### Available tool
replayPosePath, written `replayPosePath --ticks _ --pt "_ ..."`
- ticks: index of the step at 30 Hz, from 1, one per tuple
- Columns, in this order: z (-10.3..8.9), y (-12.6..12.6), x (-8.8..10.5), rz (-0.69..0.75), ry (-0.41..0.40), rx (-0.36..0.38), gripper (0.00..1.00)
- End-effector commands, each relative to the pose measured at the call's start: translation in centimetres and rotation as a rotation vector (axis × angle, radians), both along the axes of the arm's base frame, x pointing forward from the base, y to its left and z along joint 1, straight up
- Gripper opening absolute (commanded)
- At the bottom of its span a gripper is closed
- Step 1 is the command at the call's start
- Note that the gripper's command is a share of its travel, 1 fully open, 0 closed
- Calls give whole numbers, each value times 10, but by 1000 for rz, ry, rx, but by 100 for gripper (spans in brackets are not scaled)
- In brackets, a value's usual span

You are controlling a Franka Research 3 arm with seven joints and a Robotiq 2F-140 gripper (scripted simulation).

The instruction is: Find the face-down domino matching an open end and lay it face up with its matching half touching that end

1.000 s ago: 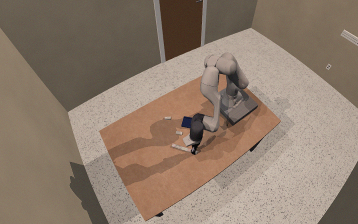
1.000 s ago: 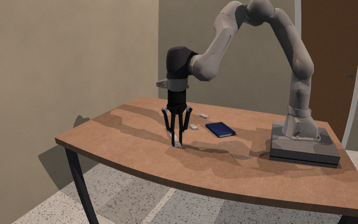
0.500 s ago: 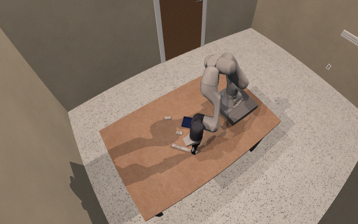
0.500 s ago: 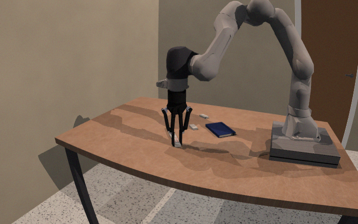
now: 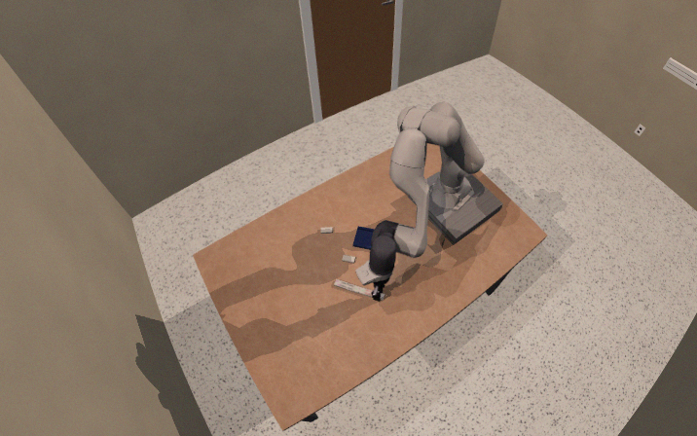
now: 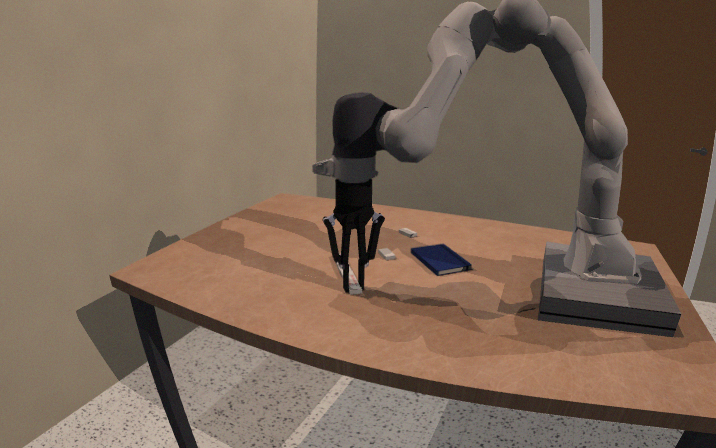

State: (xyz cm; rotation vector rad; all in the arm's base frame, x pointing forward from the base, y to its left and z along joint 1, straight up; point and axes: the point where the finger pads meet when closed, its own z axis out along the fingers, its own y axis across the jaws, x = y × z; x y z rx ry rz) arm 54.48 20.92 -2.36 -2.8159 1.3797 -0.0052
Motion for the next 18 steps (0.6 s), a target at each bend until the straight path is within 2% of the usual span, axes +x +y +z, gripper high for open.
replayPosePath --ticks 1,14,15,18 --pt "0 -2 0 3 3 -2 22" --pt "0 -2 0 3 3 -2 22" --pt "0 -2 0 3 3 -2 33" --pt "0 -2 0 3 3 -2 33"
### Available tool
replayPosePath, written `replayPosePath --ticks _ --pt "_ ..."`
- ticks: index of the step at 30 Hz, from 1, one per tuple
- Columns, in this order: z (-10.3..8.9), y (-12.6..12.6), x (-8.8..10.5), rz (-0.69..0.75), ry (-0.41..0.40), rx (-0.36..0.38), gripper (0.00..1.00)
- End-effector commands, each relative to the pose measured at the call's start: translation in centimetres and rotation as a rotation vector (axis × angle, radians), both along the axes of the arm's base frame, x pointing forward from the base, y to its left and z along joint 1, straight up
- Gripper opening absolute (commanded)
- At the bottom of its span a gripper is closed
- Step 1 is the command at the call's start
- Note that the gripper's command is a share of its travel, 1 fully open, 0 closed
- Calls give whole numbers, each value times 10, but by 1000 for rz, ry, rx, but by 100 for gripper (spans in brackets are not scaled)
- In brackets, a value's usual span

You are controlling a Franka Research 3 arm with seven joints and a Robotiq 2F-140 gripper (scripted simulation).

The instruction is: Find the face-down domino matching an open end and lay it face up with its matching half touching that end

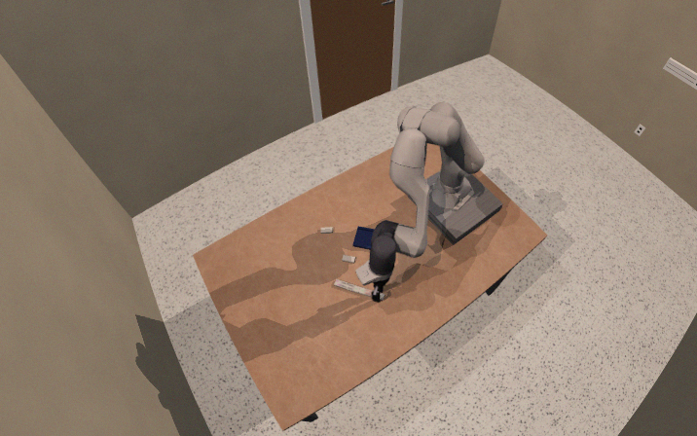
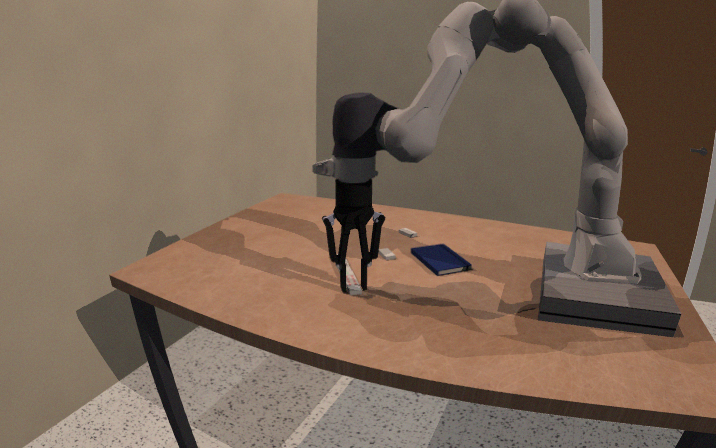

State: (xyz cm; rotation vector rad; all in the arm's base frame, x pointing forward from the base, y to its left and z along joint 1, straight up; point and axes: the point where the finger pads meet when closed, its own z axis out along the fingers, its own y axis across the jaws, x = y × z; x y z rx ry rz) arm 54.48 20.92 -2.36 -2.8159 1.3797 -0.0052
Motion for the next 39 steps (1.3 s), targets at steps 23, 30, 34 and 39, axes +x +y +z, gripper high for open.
replayPosePath --ticks 23,30,34,39 --pt "9 -8 4 3 3 -2 33" --pt "30 -20 14 3 3 -2 33" --pt "34 -22 15 3 3 -2 33" --pt "35 -23 16 3 3 -2 33"
